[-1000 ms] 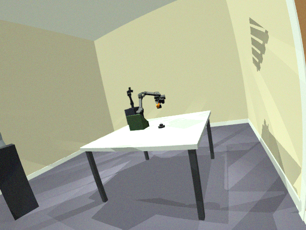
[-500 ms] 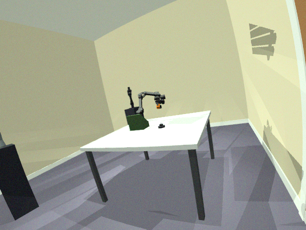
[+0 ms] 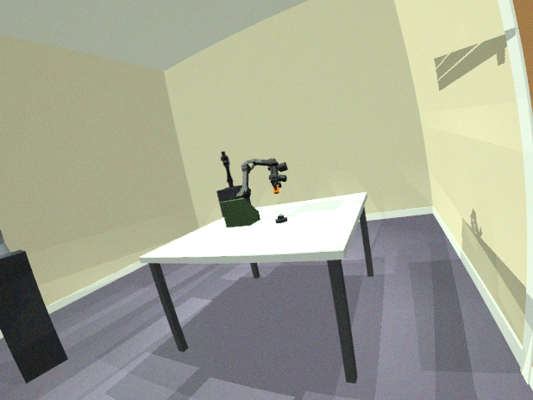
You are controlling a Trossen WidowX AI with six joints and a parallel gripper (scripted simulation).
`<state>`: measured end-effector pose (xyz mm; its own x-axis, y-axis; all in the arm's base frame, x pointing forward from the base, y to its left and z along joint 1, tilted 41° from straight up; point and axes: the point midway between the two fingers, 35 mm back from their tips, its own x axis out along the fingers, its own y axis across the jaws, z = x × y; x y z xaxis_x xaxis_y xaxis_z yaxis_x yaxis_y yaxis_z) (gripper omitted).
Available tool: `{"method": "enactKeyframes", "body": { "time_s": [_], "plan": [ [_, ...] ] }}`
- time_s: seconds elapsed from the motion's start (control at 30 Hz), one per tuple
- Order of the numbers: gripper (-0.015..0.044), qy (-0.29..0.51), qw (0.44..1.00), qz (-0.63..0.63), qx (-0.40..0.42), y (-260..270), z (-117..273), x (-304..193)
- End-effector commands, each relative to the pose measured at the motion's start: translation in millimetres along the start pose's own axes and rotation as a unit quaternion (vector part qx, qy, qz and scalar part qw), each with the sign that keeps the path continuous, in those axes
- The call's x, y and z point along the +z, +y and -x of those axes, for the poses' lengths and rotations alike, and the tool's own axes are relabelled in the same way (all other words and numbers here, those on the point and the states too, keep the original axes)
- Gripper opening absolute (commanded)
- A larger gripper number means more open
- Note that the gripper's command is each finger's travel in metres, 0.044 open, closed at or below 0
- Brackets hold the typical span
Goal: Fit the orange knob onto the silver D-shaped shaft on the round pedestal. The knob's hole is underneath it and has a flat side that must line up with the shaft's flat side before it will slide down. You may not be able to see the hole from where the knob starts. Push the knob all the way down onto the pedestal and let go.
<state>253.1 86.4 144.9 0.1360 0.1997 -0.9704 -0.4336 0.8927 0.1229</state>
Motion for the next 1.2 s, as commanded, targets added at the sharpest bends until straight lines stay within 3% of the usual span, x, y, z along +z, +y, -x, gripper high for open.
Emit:
{"method": "enactKeyframes", "body": {
  "time_s": [0.0, 0.6, 1.17],
  "plan": [
    [0.0, 0.0, 0.999, -0.001, 0.044, -0.6, -8.0, -0.7],
    [0.0, -0.001, 0.963, -0.001, 0.269, 7.7, -47.3, -0.4],
    [0.0, -0.004, 0.963, 0.001, 0.269, 35.6, -107.5, 10.9]
  ]
}}
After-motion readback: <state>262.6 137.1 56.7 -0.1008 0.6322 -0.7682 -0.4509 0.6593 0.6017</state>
